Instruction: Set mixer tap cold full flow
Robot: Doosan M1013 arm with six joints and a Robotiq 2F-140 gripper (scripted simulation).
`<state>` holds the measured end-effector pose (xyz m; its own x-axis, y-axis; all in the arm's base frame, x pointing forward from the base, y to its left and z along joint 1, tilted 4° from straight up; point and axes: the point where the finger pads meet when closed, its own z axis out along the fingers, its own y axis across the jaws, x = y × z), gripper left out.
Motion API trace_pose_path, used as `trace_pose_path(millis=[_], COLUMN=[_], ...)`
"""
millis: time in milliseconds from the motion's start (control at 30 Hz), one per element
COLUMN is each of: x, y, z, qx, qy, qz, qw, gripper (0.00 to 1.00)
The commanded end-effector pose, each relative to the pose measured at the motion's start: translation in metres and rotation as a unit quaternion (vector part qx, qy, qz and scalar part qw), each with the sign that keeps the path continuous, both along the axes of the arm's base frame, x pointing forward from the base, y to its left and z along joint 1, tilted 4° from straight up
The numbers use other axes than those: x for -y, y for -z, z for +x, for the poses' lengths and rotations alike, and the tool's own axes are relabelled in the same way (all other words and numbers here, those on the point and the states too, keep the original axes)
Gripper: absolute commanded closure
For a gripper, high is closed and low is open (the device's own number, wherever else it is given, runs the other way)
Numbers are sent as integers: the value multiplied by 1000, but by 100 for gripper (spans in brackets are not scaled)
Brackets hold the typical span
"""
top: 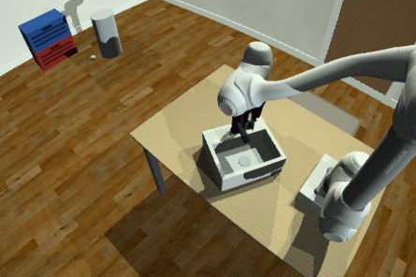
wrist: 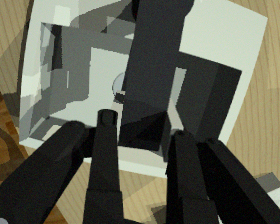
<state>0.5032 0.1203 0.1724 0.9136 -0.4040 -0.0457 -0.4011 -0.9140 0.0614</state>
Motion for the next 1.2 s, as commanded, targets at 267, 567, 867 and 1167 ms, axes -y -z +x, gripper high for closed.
trace_pose_path(millis=[267, 567, 867, 1167], x=[23, 36, 39, 40], y=[-1, -1, -2, -2], z=[-7, -8, -8, -8], qx=[-3, -5, -6, -6], qy=[-126, -190, -207, -208], qz=[12, 16, 17, 17], qw=[992, 982, 978, 978], gripper=[100, 100, 100, 100])
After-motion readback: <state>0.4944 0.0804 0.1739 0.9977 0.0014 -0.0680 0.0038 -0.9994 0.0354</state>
